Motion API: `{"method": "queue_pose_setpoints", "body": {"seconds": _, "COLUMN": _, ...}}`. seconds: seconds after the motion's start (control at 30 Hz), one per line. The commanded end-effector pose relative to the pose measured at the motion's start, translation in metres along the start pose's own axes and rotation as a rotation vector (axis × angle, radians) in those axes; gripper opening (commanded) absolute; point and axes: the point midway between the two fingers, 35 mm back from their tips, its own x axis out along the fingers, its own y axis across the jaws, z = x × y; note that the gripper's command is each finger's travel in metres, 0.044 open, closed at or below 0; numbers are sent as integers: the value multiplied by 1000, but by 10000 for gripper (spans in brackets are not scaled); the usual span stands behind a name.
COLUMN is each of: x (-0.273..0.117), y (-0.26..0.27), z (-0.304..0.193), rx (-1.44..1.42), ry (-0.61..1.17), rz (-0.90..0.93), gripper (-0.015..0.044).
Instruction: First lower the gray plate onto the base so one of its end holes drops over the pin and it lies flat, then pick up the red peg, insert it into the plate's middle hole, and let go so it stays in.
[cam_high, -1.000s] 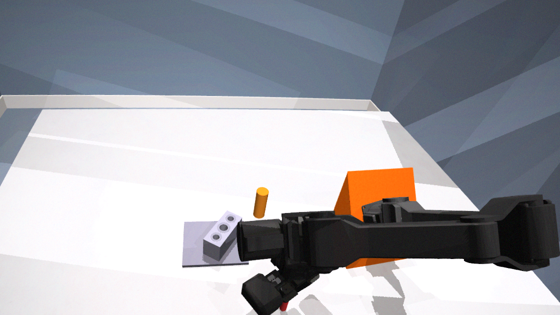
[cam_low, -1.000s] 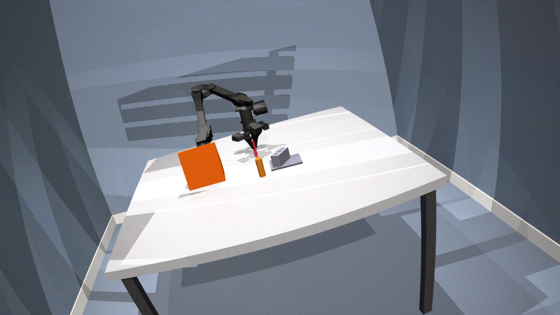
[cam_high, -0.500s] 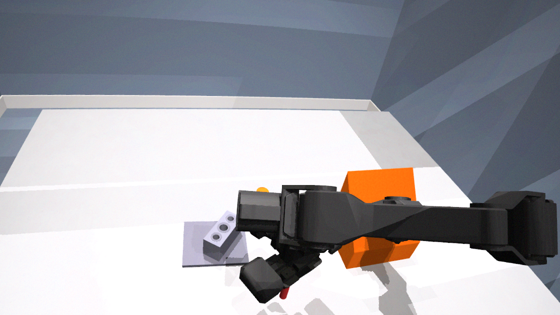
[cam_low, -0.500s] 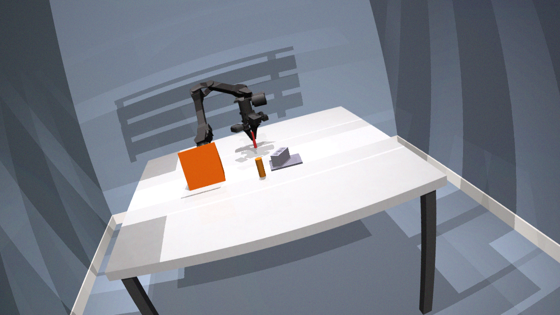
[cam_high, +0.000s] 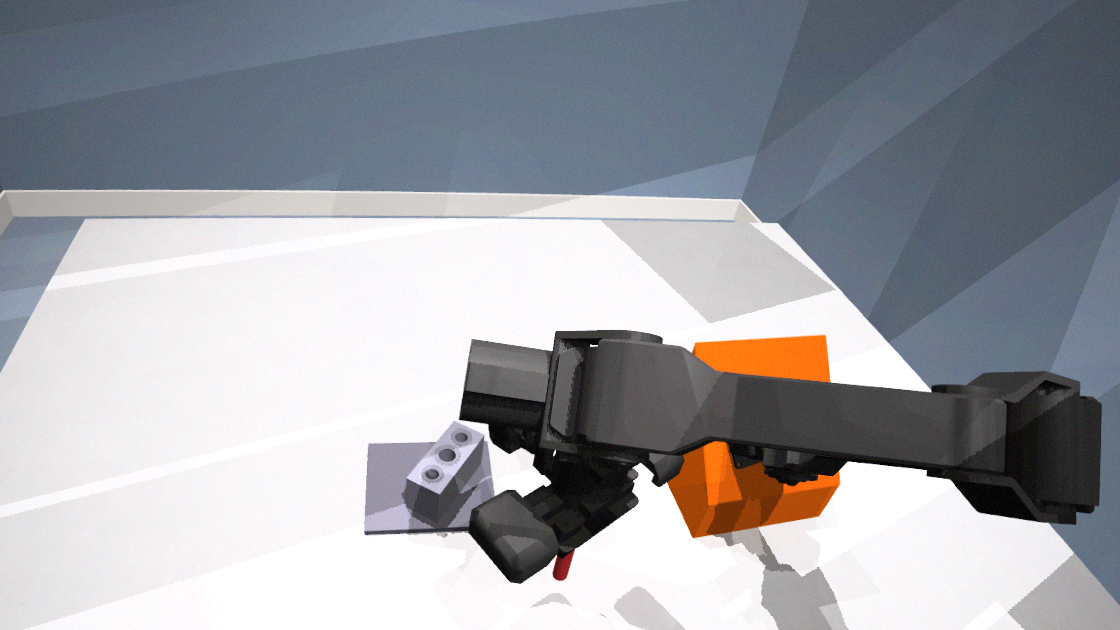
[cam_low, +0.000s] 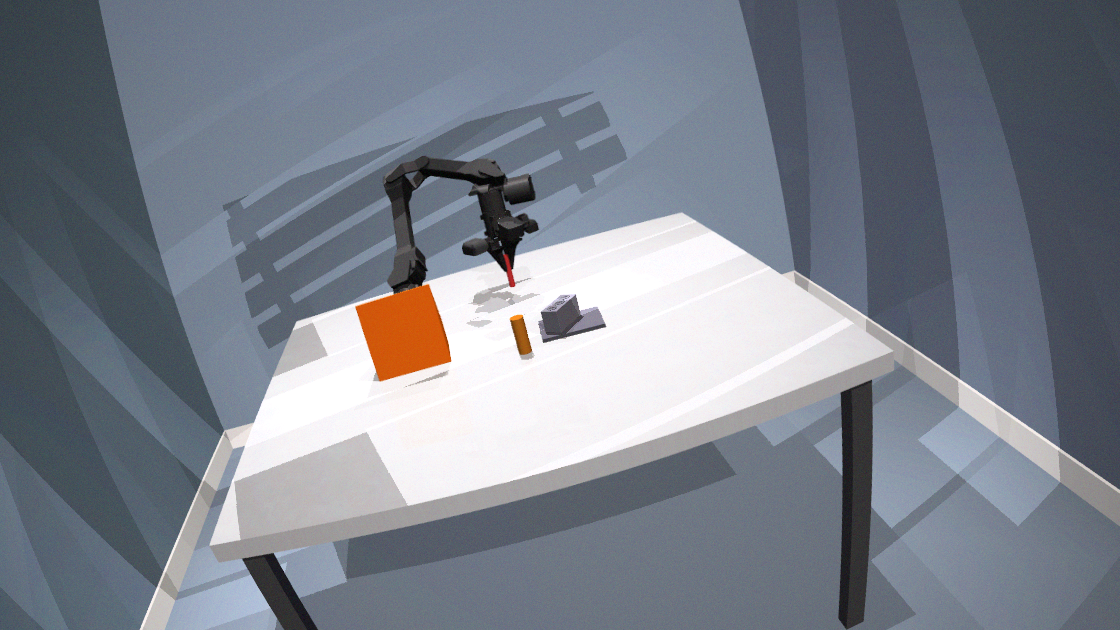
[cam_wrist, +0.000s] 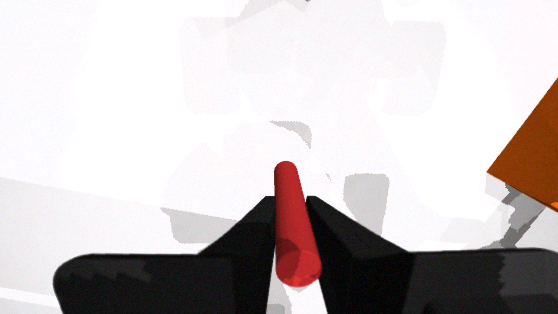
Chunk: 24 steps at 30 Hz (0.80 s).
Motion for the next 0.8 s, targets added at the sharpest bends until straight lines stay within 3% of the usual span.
{"method": "queue_pose_setpoints", "body": {"seconds": 0.0, "x": -2, "y": 3, "z": 11, "rx": -3, "ry": -7, "rz": -1, "gripper": 0}}
{"method": "queue_pose_setpoints", "body": {"seconds": 0.77, "x": -6, "y": 14, "z": 79, "rx": -5, "ry": -14, "rz": -2, "gripper": 0}}
